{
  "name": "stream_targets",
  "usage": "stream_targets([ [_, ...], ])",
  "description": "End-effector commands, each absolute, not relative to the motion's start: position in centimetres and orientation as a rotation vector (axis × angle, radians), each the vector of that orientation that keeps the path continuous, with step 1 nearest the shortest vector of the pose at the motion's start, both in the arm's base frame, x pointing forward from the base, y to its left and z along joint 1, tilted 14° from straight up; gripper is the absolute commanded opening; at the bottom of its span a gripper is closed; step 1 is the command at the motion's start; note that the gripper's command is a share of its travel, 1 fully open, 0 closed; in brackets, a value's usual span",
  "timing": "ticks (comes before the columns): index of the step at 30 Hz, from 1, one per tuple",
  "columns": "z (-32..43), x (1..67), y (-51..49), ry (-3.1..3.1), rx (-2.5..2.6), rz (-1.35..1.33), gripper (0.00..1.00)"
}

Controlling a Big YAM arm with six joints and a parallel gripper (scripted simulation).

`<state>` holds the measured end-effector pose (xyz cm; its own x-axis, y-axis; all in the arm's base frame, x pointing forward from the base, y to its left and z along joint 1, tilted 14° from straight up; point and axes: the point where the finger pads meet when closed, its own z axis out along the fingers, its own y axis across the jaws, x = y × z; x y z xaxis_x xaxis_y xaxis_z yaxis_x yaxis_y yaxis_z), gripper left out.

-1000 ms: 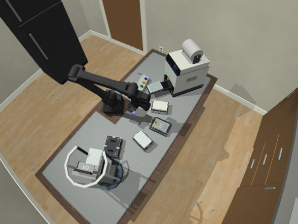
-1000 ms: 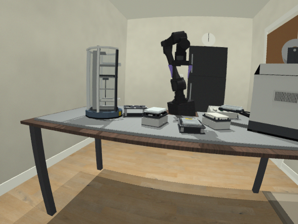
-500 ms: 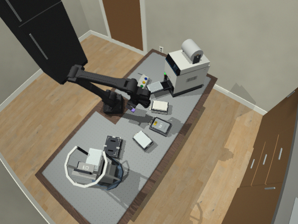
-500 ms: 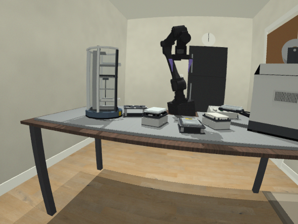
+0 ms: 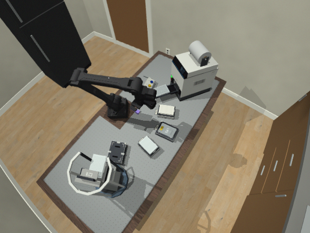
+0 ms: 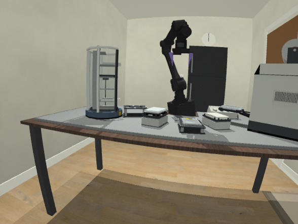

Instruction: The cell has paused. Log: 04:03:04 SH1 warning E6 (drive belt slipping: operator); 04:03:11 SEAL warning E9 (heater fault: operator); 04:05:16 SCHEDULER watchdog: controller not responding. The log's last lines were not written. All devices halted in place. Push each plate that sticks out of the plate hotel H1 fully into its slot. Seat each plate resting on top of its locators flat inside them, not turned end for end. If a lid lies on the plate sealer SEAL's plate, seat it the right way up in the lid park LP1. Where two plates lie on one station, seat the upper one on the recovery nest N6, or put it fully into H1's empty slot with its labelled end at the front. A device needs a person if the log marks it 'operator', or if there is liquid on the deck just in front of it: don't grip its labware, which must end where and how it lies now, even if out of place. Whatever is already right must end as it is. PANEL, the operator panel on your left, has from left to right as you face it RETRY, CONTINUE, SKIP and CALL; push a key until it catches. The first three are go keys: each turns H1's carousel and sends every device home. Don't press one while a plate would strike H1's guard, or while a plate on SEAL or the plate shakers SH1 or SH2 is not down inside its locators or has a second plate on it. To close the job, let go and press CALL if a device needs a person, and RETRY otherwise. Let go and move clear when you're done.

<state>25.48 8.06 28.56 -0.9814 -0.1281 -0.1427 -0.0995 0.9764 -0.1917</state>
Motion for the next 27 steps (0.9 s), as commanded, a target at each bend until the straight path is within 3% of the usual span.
stream_targets([
  [1,31.2,26.1,8.8,2.933,-0.151,-0.252,1.0],
  [27,32.7,25.4,8.8,2.949,-0.137,-0.262,1.0],
])
